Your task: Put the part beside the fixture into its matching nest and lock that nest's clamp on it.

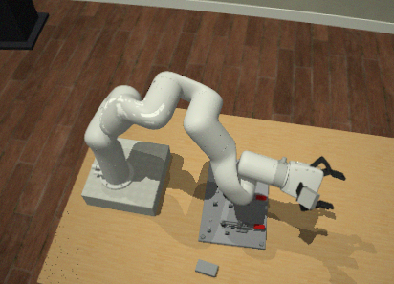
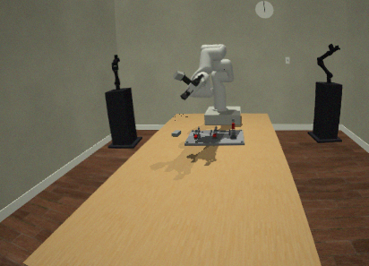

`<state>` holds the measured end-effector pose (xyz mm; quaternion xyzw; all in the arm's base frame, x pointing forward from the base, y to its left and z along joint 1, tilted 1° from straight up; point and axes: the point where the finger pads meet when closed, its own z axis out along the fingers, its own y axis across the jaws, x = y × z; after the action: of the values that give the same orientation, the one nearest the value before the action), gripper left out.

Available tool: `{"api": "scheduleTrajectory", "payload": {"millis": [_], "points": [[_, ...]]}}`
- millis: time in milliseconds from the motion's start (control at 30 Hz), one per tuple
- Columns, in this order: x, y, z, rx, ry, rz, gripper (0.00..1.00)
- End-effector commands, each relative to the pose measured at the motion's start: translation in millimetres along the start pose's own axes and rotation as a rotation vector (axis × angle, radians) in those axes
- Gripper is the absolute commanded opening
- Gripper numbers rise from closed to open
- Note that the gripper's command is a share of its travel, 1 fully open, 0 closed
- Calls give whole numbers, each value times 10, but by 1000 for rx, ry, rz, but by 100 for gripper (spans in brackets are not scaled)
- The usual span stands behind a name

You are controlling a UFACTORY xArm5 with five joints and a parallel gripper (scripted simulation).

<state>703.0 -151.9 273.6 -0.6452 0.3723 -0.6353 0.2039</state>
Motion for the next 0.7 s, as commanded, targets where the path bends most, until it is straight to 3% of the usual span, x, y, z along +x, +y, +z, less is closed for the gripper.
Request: {"api": "scheduleTrajectory", "payload": {"millis": [0,667], "points": [[17,-18,0,3,3,0,100],[-12,-26,1,-4,-9,-6,100]]}}
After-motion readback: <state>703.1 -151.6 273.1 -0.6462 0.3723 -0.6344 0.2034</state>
